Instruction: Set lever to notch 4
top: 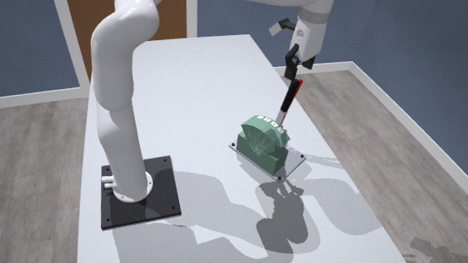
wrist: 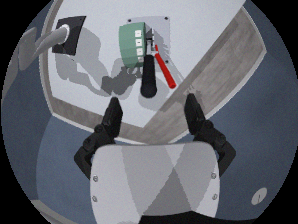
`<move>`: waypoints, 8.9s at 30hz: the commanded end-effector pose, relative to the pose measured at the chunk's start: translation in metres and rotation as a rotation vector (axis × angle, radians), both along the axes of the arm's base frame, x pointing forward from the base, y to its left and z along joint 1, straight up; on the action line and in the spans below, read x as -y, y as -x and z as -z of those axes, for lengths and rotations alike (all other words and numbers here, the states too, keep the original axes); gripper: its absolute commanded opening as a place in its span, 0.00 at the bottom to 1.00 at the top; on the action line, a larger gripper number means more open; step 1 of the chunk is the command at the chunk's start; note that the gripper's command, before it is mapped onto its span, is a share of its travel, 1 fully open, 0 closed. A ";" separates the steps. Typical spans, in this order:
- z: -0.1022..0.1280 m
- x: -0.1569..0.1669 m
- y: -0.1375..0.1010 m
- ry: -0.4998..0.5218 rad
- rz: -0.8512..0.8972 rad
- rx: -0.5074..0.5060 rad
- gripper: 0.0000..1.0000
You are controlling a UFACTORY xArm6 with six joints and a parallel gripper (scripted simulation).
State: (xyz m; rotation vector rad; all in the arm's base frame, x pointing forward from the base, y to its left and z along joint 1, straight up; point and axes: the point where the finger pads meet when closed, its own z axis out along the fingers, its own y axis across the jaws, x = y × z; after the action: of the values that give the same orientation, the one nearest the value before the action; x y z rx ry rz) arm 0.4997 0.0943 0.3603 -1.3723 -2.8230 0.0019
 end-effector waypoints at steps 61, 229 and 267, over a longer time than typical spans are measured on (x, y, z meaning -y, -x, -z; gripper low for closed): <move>0.038 0.000 -0.001 -0.001 0.000 0.005 1.00; 0.083 0.051 -0.041 -0.001 0.000 0.005 1.00; 0.078 0.051 -0.041 -0.001 0.000 0.005 1.00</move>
State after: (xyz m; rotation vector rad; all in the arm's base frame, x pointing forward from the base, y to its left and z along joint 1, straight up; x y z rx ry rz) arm 0.5394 0.0436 0.2771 -1.3720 -2.8224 0.0016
